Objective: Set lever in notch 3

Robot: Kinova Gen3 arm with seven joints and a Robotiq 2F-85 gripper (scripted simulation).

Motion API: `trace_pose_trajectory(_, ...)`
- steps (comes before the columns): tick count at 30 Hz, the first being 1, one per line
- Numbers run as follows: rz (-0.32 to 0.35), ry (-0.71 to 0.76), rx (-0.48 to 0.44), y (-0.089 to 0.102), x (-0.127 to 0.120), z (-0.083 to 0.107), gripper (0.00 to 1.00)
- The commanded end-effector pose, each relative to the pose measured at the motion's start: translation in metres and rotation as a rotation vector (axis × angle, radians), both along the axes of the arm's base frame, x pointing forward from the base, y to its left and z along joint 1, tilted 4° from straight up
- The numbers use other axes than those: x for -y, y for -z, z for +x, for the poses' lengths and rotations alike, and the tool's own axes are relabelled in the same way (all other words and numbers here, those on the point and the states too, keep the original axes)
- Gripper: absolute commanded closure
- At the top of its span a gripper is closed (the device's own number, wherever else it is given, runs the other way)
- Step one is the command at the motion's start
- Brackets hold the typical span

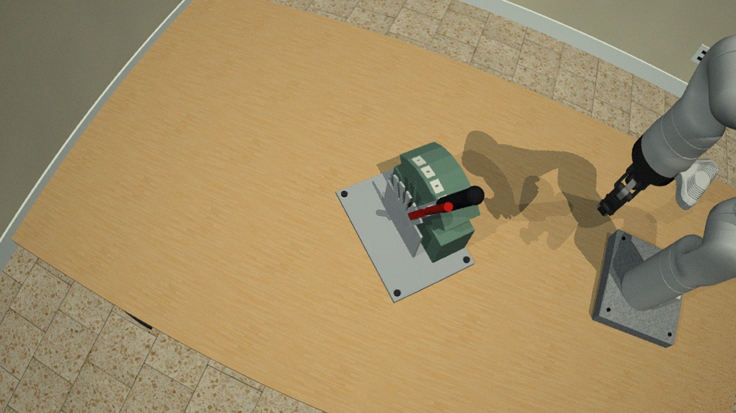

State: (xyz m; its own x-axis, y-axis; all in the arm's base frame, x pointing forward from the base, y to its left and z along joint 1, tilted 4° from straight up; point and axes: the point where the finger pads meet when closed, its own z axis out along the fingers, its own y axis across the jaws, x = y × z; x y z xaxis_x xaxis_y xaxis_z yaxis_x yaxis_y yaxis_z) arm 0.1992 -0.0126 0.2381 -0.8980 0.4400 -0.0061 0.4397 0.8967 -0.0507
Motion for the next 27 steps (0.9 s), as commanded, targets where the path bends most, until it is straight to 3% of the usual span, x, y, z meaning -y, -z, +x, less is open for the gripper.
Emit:
trace_pose_trajectory(1, 0.005, 0.009, -0.003, -0.014, -0.011, 0.034, 0.00)
trace_pose_trajectory(10, 0.039, 0.096, 0.005, -0.064, -0.061, 0.131, 0.00)
trace_pose_trajectory(12, 0.039, 0.096, 0.005, -0.064, -0.061, 0.131, 0.00)
trace_pose_trajectory(20, 0.080, 0.168, 0.002, -0.095, -0.106, 0.194, 0.00)
trace_pose_trajectory(27, 0.103, 0.205, -0.005, -0.107, -0.128, 0.220, 0.00)
